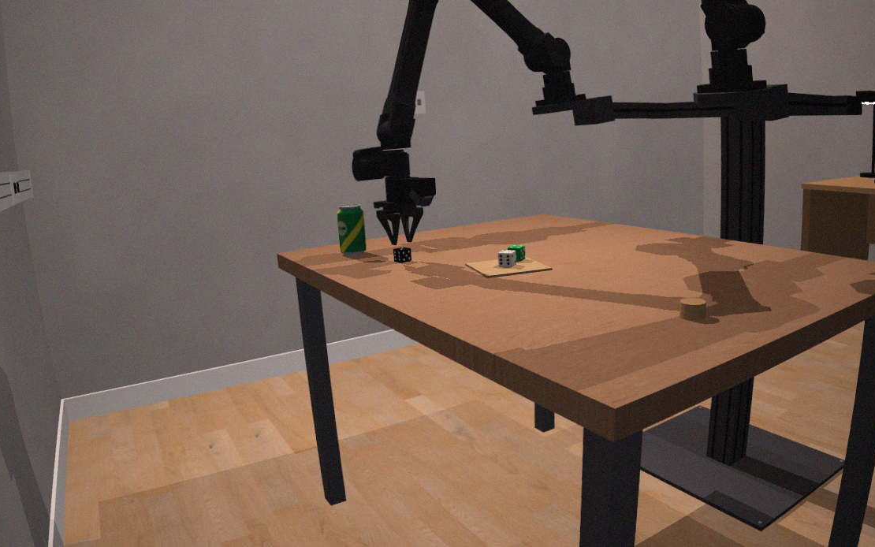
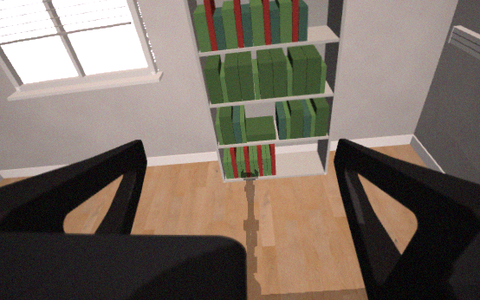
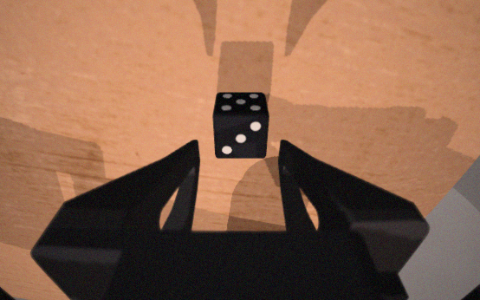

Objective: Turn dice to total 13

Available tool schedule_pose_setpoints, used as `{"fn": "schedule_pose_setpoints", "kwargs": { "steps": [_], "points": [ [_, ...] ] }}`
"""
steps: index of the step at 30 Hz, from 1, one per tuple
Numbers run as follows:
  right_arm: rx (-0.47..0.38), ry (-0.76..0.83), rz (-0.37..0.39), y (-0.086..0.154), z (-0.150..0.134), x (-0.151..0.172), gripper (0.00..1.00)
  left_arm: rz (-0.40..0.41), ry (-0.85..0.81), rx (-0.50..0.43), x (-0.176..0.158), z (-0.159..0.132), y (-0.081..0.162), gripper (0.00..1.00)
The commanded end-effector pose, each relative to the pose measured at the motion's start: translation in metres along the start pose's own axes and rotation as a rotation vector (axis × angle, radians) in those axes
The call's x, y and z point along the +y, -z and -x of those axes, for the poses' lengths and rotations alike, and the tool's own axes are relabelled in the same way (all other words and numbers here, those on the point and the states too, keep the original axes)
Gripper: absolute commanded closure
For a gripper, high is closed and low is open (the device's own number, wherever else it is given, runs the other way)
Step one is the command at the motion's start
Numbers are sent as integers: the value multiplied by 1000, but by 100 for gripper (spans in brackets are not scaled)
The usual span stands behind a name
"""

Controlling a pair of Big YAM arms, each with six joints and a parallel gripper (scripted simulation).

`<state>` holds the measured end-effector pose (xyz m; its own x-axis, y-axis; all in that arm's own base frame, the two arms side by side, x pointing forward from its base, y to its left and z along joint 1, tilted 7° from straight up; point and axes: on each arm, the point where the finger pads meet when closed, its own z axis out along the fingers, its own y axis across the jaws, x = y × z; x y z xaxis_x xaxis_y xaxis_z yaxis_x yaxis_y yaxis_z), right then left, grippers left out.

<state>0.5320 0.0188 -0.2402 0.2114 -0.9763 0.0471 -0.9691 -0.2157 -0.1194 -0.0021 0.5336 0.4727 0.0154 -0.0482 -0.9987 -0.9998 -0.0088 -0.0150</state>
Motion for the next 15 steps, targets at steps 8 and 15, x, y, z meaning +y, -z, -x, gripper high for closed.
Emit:
{"fn": "schedule_pose_setpoints", "kwargs": {
  "steps": [8, 15],
  "points": [
    [0, 2, -2, -8, -4, -3, 55, 1, -15, -67, 2, 38, -2, 0],
    [0, 2, -2, -8, -4, -3, 55, 1, -15, -67, 2, 38, -2, 0]
  ]
}}
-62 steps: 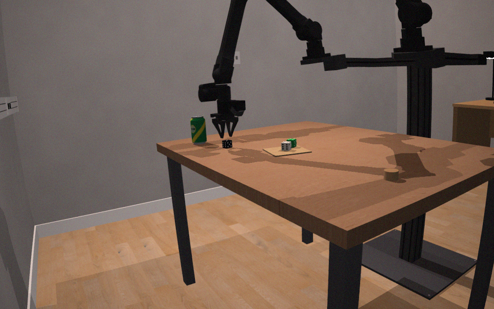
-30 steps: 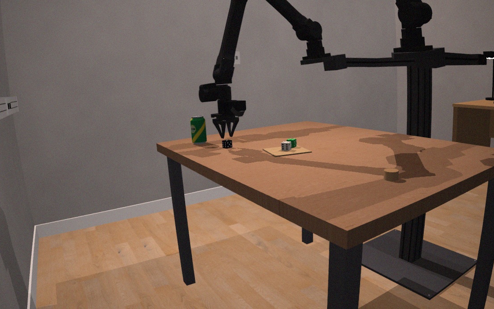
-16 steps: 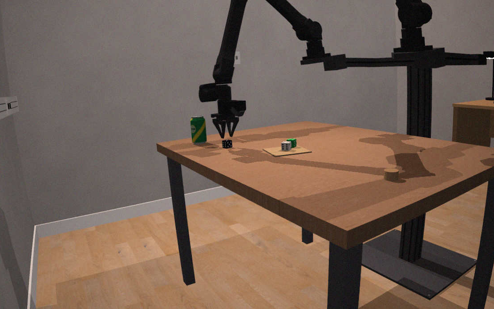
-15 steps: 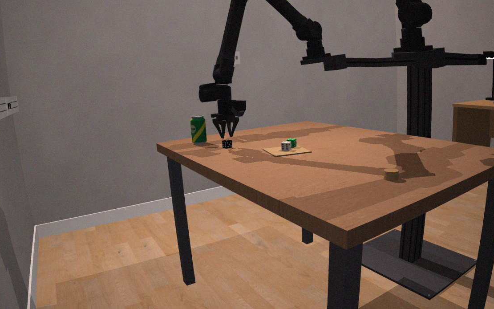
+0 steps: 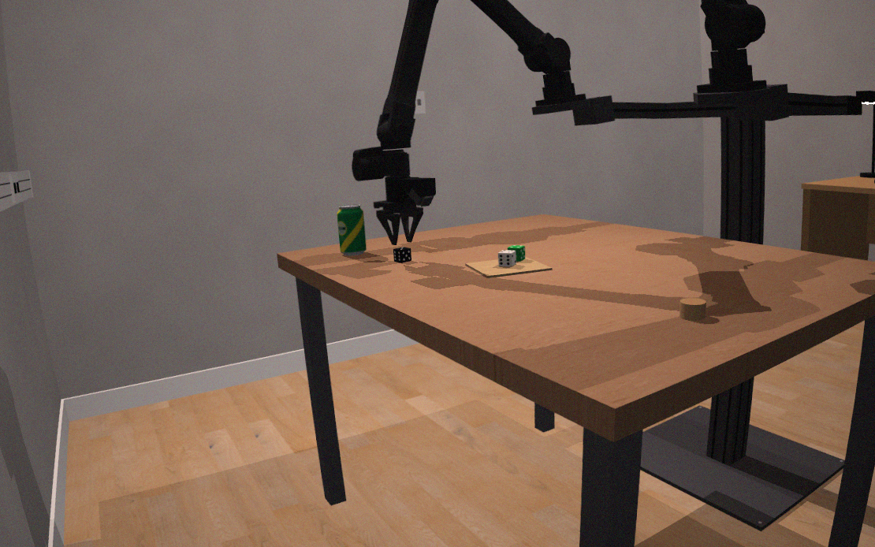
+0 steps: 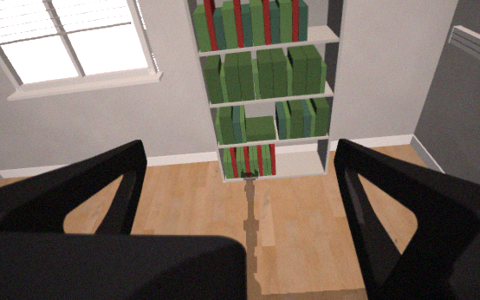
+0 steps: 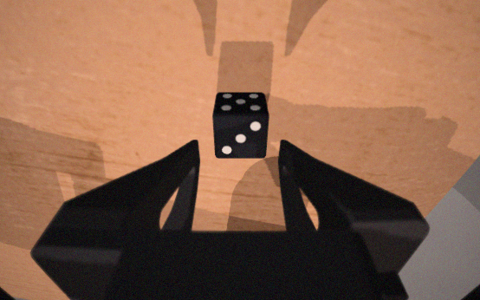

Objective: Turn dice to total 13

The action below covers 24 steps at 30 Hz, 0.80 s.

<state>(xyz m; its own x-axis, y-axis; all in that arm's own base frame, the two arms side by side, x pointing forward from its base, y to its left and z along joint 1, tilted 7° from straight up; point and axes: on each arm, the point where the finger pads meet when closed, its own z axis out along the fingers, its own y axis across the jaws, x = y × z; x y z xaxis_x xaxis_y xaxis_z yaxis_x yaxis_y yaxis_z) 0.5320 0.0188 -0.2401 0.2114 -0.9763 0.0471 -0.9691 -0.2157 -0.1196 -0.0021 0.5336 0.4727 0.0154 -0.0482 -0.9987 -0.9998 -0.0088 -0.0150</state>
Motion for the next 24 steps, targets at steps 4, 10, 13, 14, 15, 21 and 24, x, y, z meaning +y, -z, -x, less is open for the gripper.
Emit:
{"fn": "schedule_pose_setpoints", "kwargs": {
  "steps": [4, 10, 13, 14, 15, 21, 24],
  "points": [
    [0, 2, -3, -8, -4, -4, 55, 1, -15, -67, 2, 38, -2, 0],
    [3, 2, -20, -12, -5, -10, 55, 1, -15, -67, 2, 38, -2, 0],
    [2, 2, -15, -17, -5, -8, 55, 1, -15, -67, 2, 38, -2, 0],
    [2, 1, -15, -19, -5, -8, 55, 1, -15, -67, 2, 38, -2, 0],
    [2, 1, -15, -19, -5, -8, 55, 1, -15, -67, 2, 38, -2, 0],
    [2, 1, -15, -30, -5, -7, 55, 1, -15, -67, 2, 38, -2, 0],
    [2, 1, -14, -36, -5, -7, 55, 1, -15, -67, 2, 38, -2, 0]
  ]
}}
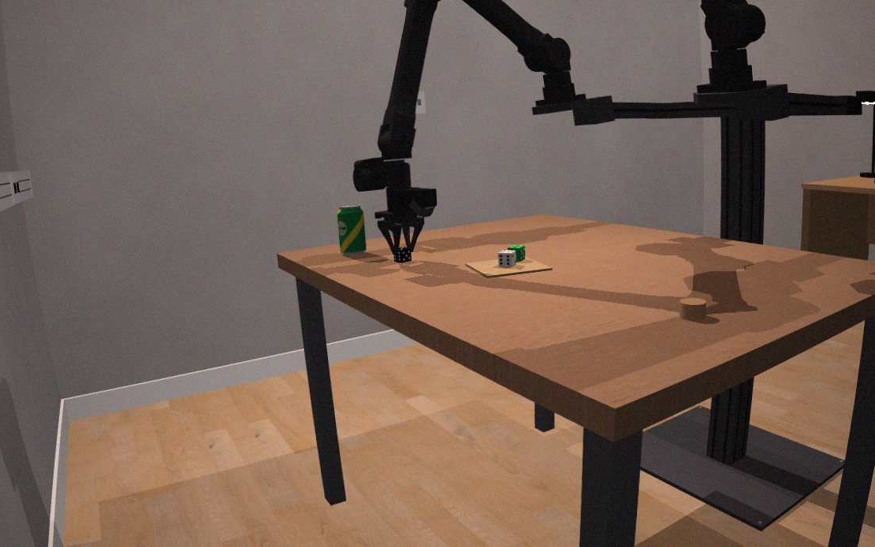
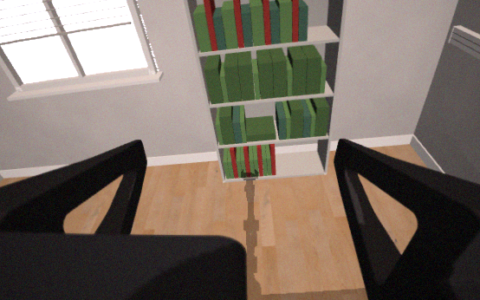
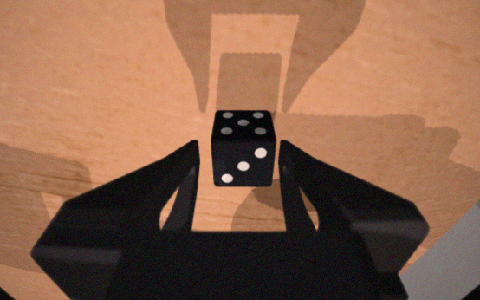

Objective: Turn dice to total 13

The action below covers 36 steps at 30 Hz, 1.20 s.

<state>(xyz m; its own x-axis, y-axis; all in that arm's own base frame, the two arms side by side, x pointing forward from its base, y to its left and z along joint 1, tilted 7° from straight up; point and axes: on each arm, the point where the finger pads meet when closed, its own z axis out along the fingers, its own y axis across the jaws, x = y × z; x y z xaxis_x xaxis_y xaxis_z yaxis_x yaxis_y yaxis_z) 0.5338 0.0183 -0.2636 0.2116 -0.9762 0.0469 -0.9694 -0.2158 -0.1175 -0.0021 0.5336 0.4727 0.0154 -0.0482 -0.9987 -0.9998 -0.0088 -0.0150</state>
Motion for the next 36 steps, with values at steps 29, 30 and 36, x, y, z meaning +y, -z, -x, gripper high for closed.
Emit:
{"fn": "schedule_pose_setpoints", "kwargs": {
  "steps": [29, 30, 36],
  "points": [
    [1, 2, -12, -21, -5, -6, 55, 1, -15, -67, 2, 38, -2, 0],
    [1, 2, -12, -21, -5, -6, 55, 1, -15, -67, 2, 38, -2, 0],
    [1, 2, -12, -21, -5, -6, 55, 1, -15, -67, 2, 38, -2, 0]
  ]
}}
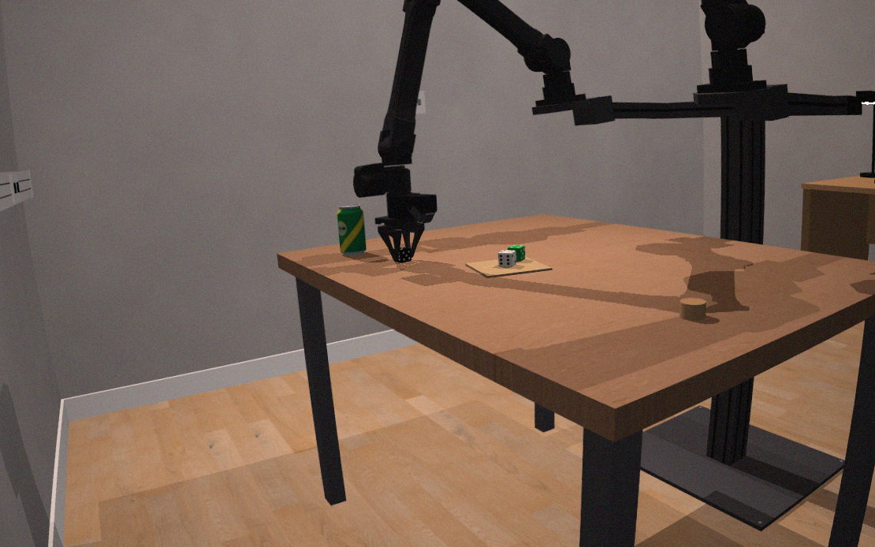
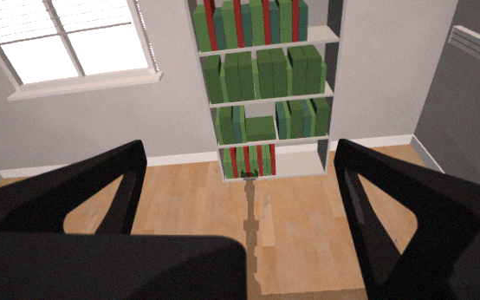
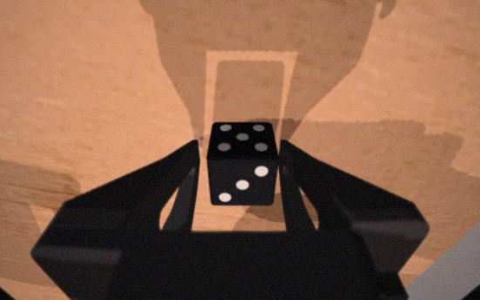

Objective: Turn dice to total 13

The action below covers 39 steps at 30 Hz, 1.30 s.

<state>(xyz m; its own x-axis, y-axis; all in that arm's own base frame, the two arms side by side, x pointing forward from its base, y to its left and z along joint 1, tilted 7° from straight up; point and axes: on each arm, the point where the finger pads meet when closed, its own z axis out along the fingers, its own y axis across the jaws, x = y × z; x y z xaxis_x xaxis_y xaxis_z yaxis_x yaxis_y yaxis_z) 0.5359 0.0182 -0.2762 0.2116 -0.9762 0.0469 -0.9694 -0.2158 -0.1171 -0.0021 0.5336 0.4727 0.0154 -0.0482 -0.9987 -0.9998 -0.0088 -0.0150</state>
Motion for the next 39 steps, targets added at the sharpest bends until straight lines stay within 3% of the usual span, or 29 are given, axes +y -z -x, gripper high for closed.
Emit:
{"fn": "schedule_pose_setpoints", "kwargs": {
  "steps": [1, 10, 11, 39],
  "points": [
    [1, 2, -12, -8, -5, -5, 55, 1, -15, -67, 2, 38, -2, 0],
    [1, 2, -12, -8, -5, -5, 55, 1, -15, -67, 2, 38, -2, 0],
    [1, 2, -12, -8, -5, -5, 74, 1, -15, -67, 2, 38, -2, 0],
    [1, 1, -12, -8, -5, -5, 74, 1, -15, -67, 2, 38, -2, 0]
  ]
}}
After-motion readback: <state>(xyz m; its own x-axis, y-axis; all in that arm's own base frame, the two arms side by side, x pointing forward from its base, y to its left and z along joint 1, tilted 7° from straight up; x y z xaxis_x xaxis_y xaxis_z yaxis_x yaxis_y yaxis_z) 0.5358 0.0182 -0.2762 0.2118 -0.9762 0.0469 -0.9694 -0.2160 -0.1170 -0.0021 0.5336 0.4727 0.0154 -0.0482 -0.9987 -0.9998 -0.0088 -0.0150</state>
